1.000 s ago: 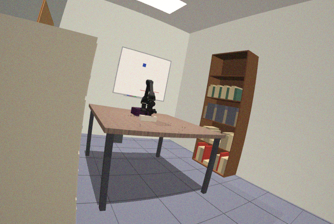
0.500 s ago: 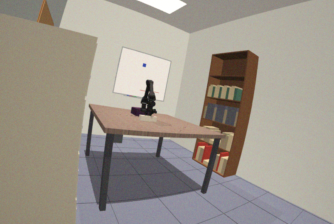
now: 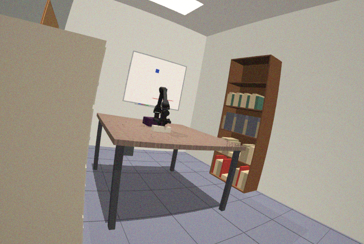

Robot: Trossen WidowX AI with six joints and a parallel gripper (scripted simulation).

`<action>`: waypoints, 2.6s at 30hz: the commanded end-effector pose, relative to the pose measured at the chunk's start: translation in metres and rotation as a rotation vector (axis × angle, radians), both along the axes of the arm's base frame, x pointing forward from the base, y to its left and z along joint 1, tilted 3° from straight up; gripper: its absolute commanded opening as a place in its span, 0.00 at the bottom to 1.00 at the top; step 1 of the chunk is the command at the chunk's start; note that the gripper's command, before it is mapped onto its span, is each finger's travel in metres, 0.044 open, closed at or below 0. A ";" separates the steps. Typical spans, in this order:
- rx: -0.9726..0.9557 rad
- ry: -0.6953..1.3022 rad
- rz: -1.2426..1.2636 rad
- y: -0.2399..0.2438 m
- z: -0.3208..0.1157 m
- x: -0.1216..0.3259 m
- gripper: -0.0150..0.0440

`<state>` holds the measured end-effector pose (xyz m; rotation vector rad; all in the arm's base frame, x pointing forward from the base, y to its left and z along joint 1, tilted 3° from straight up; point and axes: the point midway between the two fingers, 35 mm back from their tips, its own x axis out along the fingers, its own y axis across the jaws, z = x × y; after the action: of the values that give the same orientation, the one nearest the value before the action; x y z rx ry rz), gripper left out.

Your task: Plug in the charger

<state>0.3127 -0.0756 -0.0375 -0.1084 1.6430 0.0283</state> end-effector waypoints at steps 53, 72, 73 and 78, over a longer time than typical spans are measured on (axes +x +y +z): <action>-0.004 0.001 0.001 0.000 0.000 0.009 0.25; -0.004 0.001 0.001 0.001 0.000 0.015 0.25; -0.004 0.001 0.001 0.001 0.000 0.015 0.25; -0.004 0.001 0.001 0.001 0.000 0.017 0.25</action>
<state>0.3232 -0.0749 -0.0378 -0.1104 1.6606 0.0302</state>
